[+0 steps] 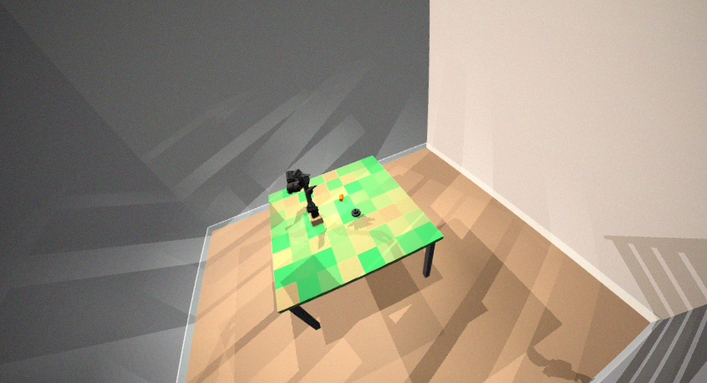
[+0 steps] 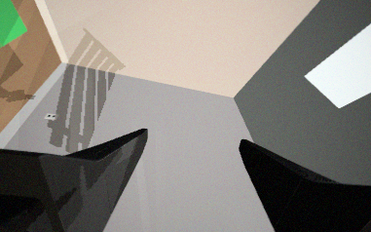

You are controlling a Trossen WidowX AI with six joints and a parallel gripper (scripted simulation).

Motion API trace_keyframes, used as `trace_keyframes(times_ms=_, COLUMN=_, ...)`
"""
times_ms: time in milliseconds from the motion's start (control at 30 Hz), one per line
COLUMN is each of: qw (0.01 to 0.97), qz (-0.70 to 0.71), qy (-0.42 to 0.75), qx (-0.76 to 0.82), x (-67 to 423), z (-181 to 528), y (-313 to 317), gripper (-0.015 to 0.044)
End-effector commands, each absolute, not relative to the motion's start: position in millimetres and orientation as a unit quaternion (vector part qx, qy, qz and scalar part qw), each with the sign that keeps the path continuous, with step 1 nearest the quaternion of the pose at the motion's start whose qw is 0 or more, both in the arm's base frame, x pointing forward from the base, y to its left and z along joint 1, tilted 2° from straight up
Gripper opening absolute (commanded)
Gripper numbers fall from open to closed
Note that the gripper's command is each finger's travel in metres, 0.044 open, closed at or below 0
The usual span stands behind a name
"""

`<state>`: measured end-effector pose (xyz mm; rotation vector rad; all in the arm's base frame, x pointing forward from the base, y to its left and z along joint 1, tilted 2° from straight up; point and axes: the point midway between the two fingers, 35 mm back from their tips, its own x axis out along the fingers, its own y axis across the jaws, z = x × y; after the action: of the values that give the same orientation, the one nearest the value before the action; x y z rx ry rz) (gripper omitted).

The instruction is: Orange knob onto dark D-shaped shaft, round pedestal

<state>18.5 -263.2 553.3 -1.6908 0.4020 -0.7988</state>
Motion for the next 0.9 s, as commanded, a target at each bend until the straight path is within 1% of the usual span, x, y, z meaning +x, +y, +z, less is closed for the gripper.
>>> trace_keyframes(times_ms=0, qw=0.578, qz=-0.341, qy=0.169, qx=-0.722, x=20, z=553, y=-264, gripper=0.0426)
trace_keyframes(times_ms=33, qw=0.581, qz=-0.34, qy=0.163, qx=-0.721, x=24, z=552, y=-266, gripper=0.044)
trace_keyframes(times_ms=67, qw=0.588, qz=-0.338, qy=0.152, qx=-0.719, x=32, z=550, y=-270, gripper=0.044)
trace_keyframes(times_ms=233, qw=0.702, qz=-0.328, qy=0.085, qx=-0.627, x=79, z=523, y=-310, gripper=0.044)
trace_keyframes(times_ms=467, qw=0.839, qz=-0.268, qy=0.05, qx=-0.47, x=177, z=463, y=-337, gripper=0.044)
trace_keyframes(times_ms=633, qw=0.909, qz=-0.197, qy=0.073, qx=-0.361, x=258, z=407, y=-323, gripper=0.044)
trace_keyframes(times_ms=700, qw=0.916, qz=-0.167, qy=0.093, qx=-0.354, x=278, z=387, y=-304, gripper=0.044)
trace_keyframes(times_ms=867, qw=0.946, qz=-0.073, qy=0.161, qx=-0.273, x=347, z=321, y=-255, gripper=0.044)
